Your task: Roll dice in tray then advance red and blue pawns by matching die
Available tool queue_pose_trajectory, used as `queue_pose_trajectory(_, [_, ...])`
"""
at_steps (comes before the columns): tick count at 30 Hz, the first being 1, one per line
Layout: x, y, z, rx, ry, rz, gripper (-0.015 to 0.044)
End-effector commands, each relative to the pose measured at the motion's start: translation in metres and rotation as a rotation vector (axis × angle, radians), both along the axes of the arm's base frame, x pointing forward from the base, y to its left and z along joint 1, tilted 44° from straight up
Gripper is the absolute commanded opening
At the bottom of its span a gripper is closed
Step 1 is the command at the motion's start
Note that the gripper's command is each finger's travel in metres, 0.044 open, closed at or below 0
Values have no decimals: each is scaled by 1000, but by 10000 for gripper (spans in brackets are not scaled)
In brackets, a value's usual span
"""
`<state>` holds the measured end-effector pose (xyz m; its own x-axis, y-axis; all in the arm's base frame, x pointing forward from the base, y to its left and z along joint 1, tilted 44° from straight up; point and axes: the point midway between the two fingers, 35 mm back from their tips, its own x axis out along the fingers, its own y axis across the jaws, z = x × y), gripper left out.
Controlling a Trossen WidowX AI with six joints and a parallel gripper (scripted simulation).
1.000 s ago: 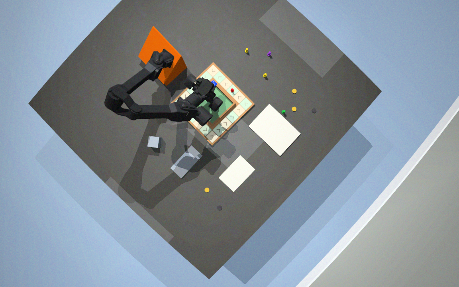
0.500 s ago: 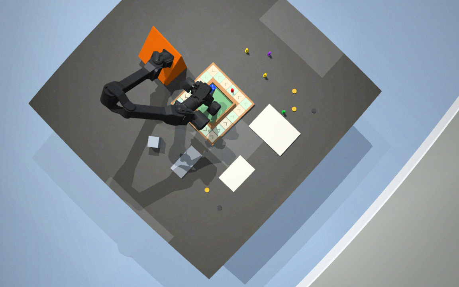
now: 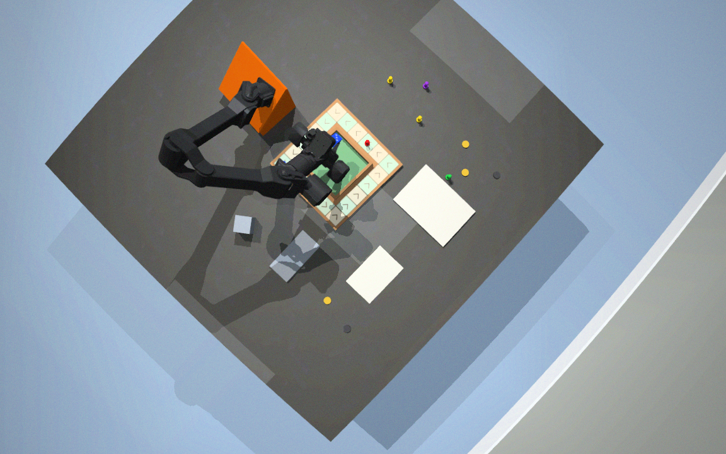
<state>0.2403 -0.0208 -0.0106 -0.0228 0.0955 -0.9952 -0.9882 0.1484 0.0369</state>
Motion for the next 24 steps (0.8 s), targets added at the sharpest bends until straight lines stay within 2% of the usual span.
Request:
queue_pose_trajectory(1, [0,0,0,0,0,0,131])
queue_pose_trajectory(13, [5,27,29,5,-4,3,440])
queue_pose_trajectory(16, [2,25,16,-120,65,-8,440])
queue_pose_trajectory(20, [-3,17,-10,-500,152,-3,440])
queue_pose_trajectory(24, [2,15,-20,-821,101,44,440])
